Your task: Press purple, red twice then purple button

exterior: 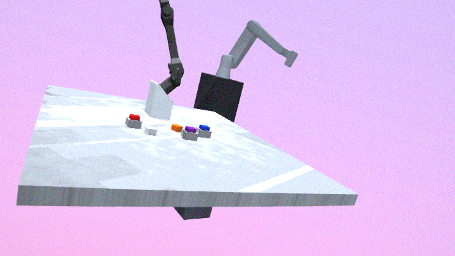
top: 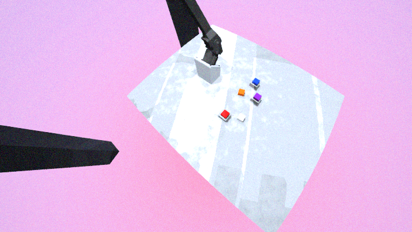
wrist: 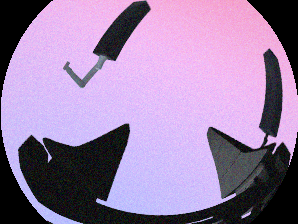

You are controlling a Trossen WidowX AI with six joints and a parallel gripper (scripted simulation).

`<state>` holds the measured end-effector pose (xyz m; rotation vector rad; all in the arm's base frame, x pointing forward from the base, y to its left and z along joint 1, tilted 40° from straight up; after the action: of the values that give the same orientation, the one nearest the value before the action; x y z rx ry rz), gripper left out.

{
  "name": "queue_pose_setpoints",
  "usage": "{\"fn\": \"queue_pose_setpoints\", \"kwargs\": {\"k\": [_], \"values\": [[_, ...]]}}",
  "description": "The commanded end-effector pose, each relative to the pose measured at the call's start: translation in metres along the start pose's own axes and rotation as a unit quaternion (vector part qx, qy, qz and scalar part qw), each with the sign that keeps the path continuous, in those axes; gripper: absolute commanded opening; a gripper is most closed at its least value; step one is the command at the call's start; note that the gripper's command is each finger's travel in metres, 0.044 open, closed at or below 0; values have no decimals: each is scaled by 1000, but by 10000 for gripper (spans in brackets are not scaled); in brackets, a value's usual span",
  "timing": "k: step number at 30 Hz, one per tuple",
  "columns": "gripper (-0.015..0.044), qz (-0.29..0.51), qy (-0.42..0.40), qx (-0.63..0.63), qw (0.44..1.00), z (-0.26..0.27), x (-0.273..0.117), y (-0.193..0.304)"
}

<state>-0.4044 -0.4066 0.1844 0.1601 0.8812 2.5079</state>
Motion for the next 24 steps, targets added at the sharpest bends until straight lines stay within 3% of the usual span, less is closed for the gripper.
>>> {"fn": "queue_pose_setpoints", "kwargs": {"k": [1,4,7,11,17,24], "values": [[400,4,8,-11,1000,-2,-5,1],[400,76,104,-158,979,-25,-70,5],[400,109,137,-217,960,-33,-98,3],[400,193,201,-348,895,-47,-164,-6],[400,336,263,-526,736,-56,-267,-41],[400,487,274,-662,499,-46,-371,-102]]}}
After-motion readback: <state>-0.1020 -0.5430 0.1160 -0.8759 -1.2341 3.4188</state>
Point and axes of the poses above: the point midway between the two fingers, 35 mm back from their tips, its own x axis out along the fingers, its own z axis across the jaws, y = z × x, the point moved 2 cm from there along -x, back along the fingers, and after that the axes turned 7 degrees about x, right-handed, at the moved point
